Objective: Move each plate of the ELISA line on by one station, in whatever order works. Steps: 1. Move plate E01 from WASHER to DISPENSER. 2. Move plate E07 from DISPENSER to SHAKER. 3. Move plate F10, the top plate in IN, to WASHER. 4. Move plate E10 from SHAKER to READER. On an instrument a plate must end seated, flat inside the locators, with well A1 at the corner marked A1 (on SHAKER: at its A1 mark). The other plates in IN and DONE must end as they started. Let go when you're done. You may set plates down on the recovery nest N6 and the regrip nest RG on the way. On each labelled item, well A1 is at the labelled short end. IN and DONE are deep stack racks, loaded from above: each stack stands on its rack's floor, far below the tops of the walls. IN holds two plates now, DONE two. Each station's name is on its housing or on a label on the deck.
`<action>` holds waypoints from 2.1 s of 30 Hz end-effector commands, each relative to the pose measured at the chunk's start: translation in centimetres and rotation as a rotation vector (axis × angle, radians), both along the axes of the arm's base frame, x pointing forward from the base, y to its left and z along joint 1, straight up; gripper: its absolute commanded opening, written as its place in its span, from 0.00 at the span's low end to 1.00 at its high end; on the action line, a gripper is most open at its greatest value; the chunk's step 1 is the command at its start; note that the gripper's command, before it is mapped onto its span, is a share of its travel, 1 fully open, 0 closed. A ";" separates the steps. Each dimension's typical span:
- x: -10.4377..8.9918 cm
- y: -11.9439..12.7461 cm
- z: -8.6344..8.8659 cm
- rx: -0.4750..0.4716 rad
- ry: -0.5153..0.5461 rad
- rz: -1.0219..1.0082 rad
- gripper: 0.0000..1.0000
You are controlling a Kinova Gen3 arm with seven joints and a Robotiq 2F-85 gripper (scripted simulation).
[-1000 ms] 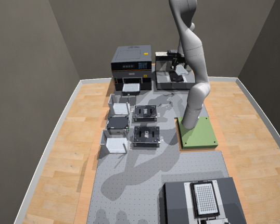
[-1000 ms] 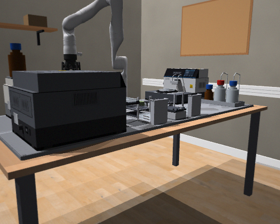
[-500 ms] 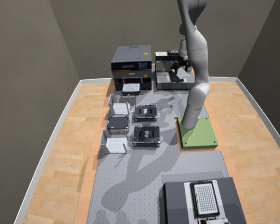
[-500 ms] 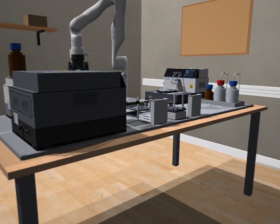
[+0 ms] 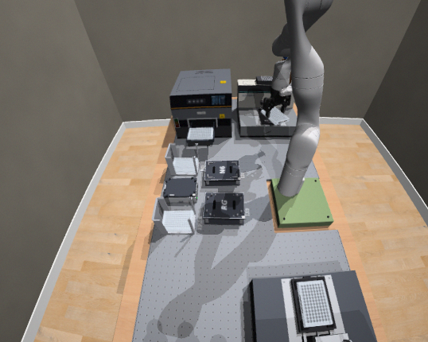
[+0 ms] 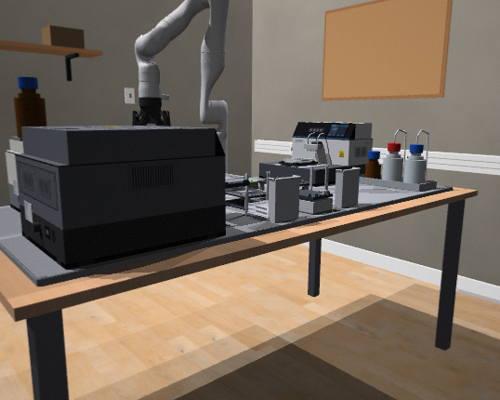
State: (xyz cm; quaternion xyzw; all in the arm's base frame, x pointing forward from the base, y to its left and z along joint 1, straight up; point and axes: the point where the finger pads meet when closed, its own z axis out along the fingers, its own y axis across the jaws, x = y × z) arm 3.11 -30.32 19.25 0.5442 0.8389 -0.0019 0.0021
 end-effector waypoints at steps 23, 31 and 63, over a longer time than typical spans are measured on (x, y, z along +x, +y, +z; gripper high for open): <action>6.4 3.0 0.0 -0.002 0.002 0.172 0.94; 8.9 4.0 0.0 -0.002 0.002 0.202 0.94; 17.0 8.4 0.0 -0.002 0.003 0.436 0.94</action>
